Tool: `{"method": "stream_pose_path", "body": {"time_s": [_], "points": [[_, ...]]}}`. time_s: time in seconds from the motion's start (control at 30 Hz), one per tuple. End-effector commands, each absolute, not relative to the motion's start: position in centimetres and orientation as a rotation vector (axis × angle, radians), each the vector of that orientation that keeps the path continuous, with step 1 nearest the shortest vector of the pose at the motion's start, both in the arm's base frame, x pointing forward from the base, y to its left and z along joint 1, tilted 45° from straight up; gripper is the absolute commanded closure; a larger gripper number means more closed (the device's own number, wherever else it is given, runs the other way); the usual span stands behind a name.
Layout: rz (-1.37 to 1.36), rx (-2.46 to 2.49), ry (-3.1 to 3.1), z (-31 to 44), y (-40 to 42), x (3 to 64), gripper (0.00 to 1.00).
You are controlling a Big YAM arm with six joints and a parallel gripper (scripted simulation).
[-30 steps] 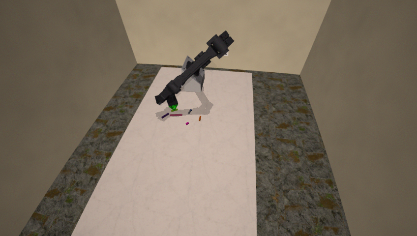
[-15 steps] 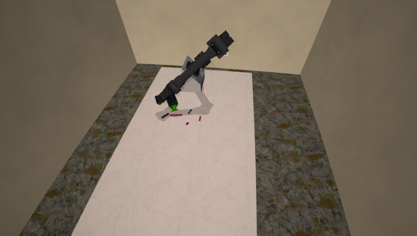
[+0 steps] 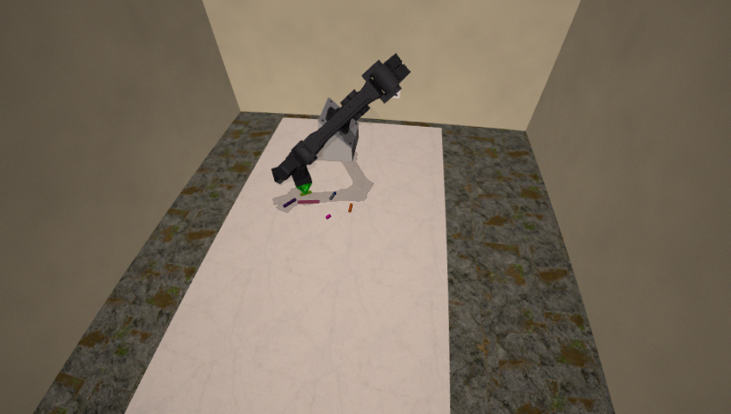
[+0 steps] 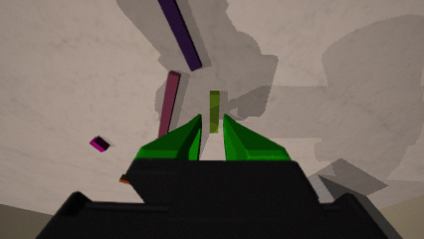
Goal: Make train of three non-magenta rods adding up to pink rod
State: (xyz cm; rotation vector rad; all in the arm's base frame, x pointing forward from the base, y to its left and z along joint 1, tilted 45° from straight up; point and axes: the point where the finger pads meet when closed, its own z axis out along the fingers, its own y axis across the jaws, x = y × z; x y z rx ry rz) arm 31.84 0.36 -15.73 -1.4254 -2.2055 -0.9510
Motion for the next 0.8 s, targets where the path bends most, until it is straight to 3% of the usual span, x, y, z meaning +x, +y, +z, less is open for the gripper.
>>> {"method": "stream_pose_path", "body": {"time_s": [0.0, 0.77], "points": [[-0.953, -1.433, -2.197, -15.74, 0.46, 31.63, 0.77], [-0.961, -1.433, -2.211, -15.11, 0.66, 31.58, 0.77]]}}
